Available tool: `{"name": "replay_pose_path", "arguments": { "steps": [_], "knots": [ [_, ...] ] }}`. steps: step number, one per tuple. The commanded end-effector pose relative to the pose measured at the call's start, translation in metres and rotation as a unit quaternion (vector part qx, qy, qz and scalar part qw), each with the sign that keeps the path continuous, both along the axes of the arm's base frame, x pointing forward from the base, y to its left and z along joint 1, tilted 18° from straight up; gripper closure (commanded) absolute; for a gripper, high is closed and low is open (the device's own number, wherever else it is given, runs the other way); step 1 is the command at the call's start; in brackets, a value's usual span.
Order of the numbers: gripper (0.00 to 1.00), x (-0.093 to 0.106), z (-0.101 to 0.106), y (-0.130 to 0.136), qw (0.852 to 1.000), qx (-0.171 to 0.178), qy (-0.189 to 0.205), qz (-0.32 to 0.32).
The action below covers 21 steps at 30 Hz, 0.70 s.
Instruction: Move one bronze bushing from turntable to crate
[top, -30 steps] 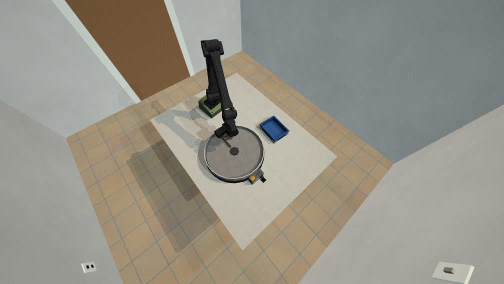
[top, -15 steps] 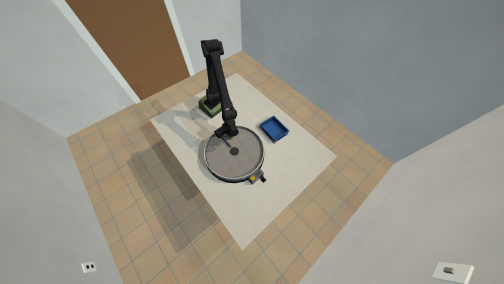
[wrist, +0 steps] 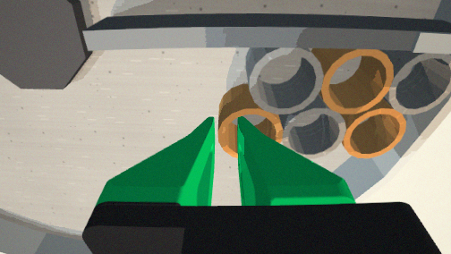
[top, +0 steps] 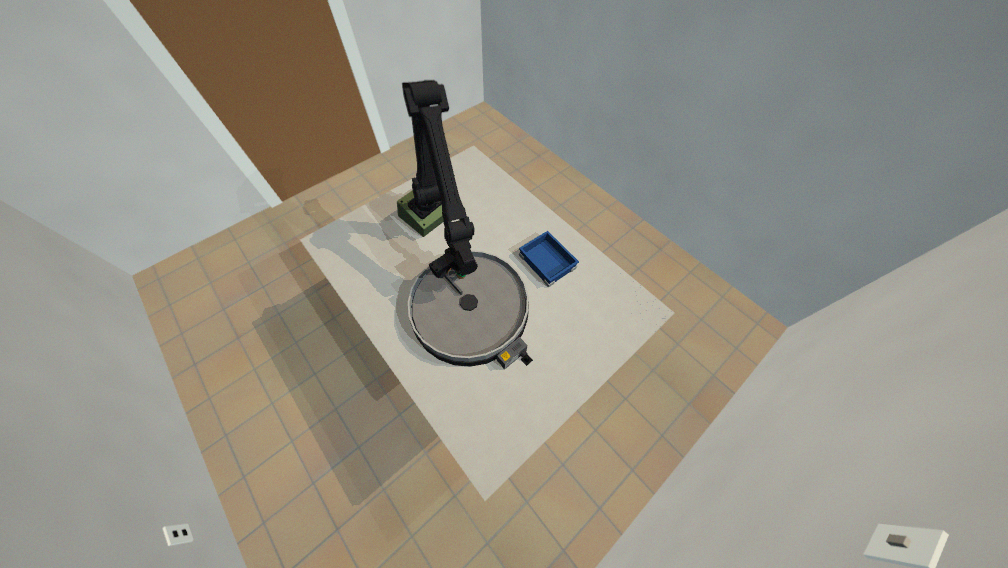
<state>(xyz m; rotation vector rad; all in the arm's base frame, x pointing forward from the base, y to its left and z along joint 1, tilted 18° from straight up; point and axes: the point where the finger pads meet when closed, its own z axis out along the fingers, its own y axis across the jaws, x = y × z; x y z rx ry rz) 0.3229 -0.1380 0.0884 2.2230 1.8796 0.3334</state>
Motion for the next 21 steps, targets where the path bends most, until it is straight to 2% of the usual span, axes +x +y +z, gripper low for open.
{"name": "replay_pose_path", "arguments": {
  "steps": [1,21],
  "knots": [
    [0.88,0.0122,0.0108,-0.0011,1.000,-0.008,-0.016,0.001],
    [0.88,0.0119,0.0089,-0.0009,1.000,-0.007,-0.013,0.001]
  ]
}}
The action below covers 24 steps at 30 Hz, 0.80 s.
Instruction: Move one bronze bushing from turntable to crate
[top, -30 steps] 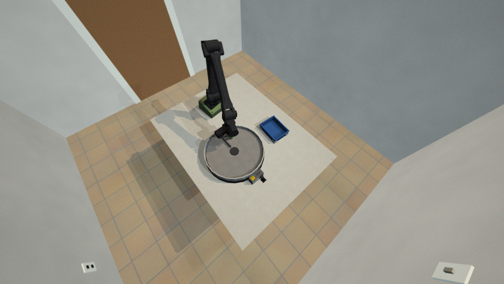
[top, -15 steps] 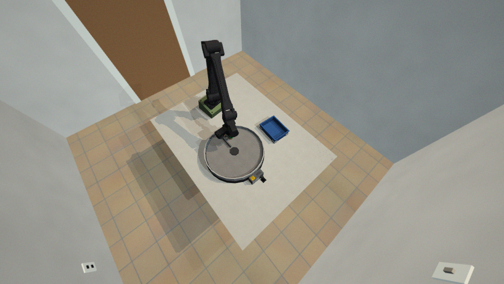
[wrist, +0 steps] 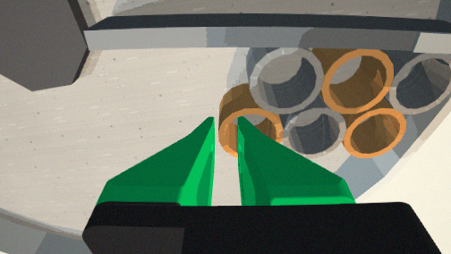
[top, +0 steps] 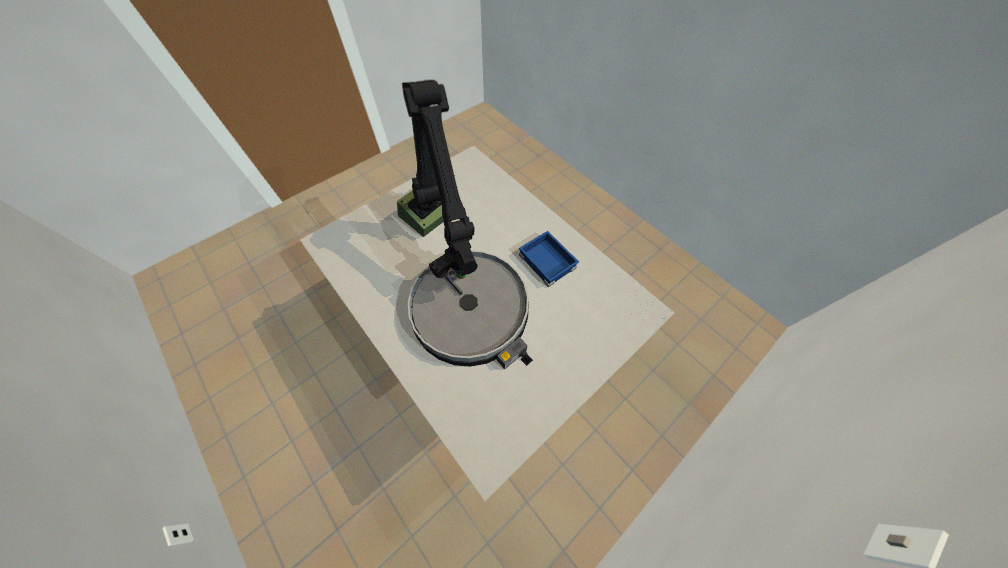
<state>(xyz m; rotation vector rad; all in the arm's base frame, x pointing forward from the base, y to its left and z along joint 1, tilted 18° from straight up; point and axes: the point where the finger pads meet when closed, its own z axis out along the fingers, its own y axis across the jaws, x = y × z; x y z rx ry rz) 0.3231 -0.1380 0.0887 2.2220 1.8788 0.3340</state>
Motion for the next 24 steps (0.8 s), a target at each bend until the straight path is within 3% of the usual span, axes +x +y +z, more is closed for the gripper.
{"name": "replay_pose_path", "arguments": {
  "steps": [1,11,12,24],
  "knots": [
    [0.88,0.0117,0.0085,-0.0009,1.000,-0.007,-0.012,0.001],
    [0.88,0.0117,0.0085,-0.0009,1.000,-0.007,-0.012,0.001],
    [1.00,0.0117,0.0085,-0.0009,1.000,-0.007,-0.012,0.001],
    [1.00,0.0106,0.0084,-0.0023,1.000,-0.007,-0.011,0.000]
  ]
}}
